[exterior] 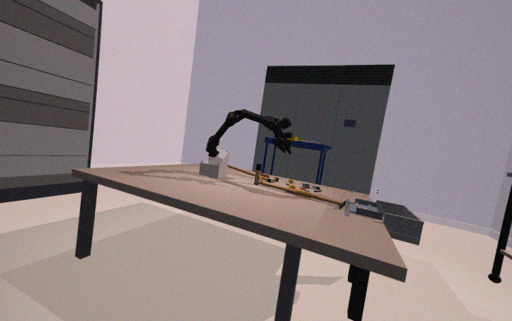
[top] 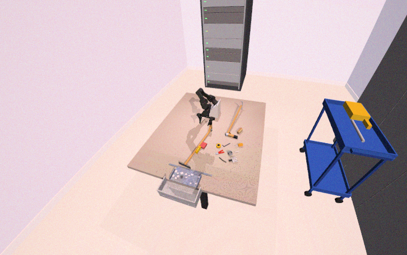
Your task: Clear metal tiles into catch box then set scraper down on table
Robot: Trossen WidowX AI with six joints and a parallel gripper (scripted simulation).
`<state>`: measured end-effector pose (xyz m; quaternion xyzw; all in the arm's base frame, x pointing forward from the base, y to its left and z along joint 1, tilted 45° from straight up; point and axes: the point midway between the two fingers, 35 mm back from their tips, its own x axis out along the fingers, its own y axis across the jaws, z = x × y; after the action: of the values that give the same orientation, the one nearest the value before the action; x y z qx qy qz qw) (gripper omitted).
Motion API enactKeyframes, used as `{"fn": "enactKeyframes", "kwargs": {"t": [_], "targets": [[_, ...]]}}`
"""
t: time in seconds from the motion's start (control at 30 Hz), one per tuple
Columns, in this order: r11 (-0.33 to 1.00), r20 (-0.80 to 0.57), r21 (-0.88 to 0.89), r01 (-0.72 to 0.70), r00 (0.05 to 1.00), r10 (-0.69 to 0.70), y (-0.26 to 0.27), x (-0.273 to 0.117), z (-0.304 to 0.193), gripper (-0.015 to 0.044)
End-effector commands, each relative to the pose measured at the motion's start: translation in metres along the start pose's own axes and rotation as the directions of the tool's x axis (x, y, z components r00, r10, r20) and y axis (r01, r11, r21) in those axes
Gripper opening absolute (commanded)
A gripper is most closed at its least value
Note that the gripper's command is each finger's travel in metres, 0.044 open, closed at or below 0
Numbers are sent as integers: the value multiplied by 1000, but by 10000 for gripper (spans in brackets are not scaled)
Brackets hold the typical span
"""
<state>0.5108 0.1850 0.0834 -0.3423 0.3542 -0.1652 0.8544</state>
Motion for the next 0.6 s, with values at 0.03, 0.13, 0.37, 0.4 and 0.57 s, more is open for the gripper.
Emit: {"fn": "enactKeyframes", "kwargs": {"t": [0.03,0.13,0.37,0.4,0.57], "targets": [[1000,47,-11,-1,999,2,3,-19,4,440],[1000,74,-17,-2,997,3,5,-30,4,440],[1000,134,-29,-5,991,8,9,-55,5,440],[1000,142,-31,-5,990,9,10,-58,5,440],[999,184,-38,-6,983,13,11,-75,4,440]]}}
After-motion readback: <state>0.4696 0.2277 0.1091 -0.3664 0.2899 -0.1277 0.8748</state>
